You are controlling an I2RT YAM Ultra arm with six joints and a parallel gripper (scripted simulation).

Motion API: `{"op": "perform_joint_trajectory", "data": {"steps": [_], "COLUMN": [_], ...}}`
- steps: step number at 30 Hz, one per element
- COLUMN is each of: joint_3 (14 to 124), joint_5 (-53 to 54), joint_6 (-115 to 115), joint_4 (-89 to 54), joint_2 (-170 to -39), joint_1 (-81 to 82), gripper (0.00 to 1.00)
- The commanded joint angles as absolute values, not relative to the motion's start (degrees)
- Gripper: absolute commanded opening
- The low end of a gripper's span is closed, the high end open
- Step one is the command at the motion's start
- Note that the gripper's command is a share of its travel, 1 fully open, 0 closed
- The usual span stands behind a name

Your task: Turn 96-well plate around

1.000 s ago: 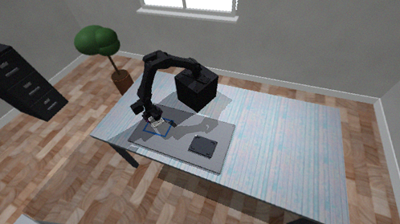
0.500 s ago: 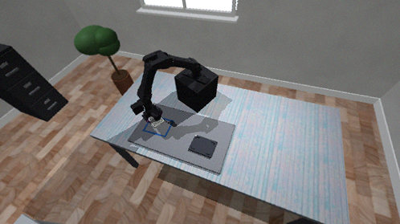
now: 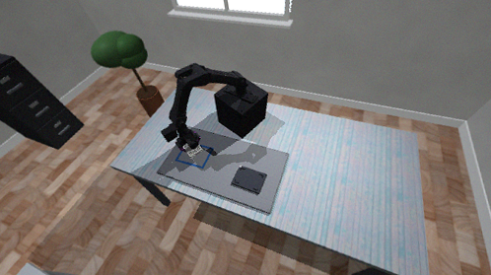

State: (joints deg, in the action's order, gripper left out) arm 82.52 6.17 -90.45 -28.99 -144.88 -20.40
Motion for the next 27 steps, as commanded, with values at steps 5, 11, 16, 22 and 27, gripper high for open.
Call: {"op": "perform_joint_trajectory", "data": {"steps": [5, 11, 16, 22, 27], "joint_3": [82.85, 82.98, 83.08, 83.17, 83.30], "joint_5": [6.36, 6.36, 6.36, 6.36, 6.37], "joint_6": [-90.39, -90.33, -90.27, -90.23, -90.18], "joint_4": [-28.31, -27.78, -27.34, -26.99, -26.56], "joint_2": [-144.72, -145.37, -145.91, -146.35, -146.89], "joint_1": [-20.40, -20.33, -20.28, -20.24, -20.19], "gripper": [0.00, 0.00, 0.00, 0.00, 0.00]}}
